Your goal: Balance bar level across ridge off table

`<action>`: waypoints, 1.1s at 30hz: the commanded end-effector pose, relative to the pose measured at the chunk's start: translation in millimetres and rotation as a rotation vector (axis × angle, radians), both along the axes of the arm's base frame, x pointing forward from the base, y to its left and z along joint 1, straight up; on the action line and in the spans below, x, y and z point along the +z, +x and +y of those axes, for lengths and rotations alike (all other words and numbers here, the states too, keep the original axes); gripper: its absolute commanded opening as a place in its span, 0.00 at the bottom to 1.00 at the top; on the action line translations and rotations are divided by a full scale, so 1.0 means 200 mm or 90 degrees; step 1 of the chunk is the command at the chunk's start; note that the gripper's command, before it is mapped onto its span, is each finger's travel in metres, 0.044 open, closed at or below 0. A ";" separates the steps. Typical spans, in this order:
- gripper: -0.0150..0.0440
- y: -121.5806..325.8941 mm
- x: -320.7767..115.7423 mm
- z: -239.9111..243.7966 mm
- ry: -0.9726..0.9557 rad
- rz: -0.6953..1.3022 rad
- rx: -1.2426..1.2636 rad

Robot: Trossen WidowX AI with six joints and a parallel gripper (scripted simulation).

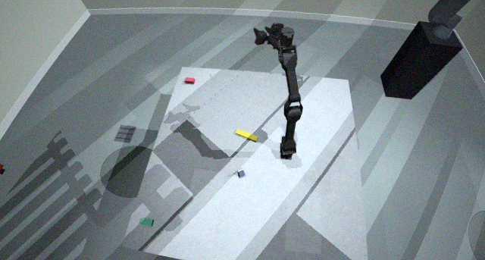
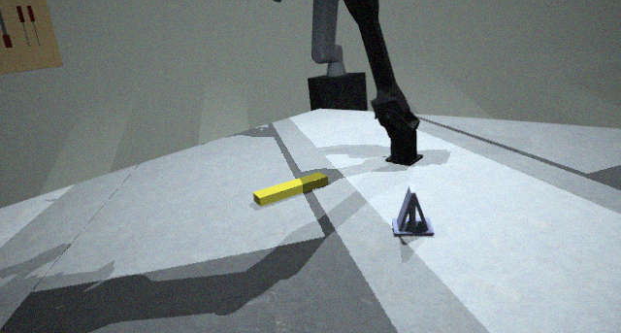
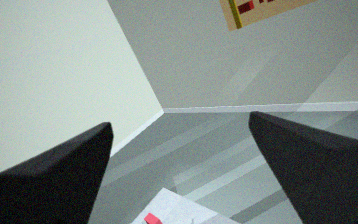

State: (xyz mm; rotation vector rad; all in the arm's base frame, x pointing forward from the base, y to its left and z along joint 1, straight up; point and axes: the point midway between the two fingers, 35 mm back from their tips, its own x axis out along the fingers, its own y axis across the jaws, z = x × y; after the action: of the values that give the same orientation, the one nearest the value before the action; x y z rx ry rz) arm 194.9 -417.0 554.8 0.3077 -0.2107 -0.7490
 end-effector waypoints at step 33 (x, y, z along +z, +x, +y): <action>0.79 0.55 -0.99 0.41 0.283 0.272 0.116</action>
State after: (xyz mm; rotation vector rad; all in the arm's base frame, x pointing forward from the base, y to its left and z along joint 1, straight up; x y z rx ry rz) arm 301.3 -349.5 370.3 0.5759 0.3359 -0.6724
